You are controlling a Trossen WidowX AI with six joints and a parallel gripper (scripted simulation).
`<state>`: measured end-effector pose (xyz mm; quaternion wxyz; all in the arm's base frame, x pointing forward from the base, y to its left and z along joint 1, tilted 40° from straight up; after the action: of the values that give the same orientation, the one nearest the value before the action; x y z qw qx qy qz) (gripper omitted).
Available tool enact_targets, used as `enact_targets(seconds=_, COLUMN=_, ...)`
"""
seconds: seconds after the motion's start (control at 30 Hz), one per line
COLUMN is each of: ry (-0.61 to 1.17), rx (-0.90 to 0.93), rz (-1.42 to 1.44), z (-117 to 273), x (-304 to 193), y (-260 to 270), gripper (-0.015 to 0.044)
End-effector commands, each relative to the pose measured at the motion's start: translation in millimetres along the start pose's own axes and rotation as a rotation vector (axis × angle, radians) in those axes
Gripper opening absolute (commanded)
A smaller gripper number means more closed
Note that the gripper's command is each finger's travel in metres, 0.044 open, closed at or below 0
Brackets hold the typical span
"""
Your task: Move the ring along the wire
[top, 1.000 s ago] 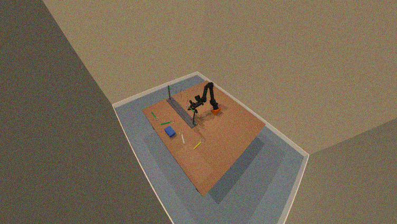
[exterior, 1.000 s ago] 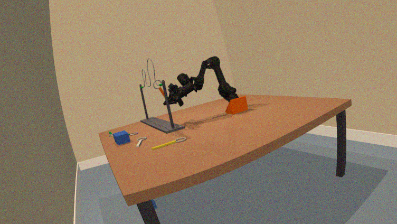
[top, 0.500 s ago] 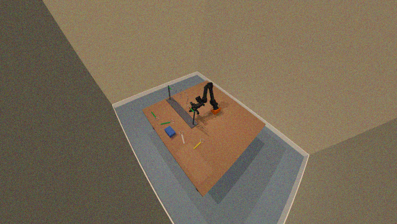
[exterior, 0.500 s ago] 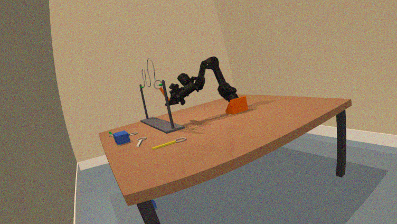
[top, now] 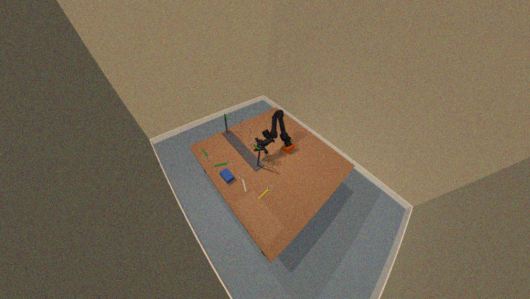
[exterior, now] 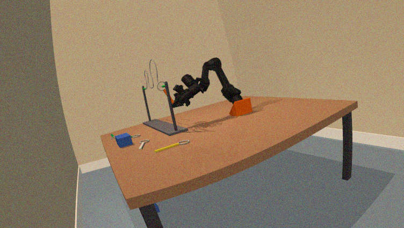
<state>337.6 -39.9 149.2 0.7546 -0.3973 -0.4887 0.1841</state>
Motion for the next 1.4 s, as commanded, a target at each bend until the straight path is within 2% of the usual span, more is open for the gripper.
enact_targets(seconds=0.0, ry=0.008, rx=0.01, rz=-0.008, z=0, x=-2, y=8, gripper=-0.015)
enact_targets(seconds=1.37, ry=0.005, rx=0.013, rz=-0.014, z=1, x=-5, y=42, gripper=-0.015)
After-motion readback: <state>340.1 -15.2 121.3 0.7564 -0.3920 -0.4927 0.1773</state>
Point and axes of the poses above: the point midway between the two fingers, 35 mm back from their tips, its own z axis back along the fingers, its own y axis across the jaws, x = y × z, the point moved 3 cm from there along z, back along the fingers, and after that the axes turned 8 degrees about z, right-handed, at the moved point
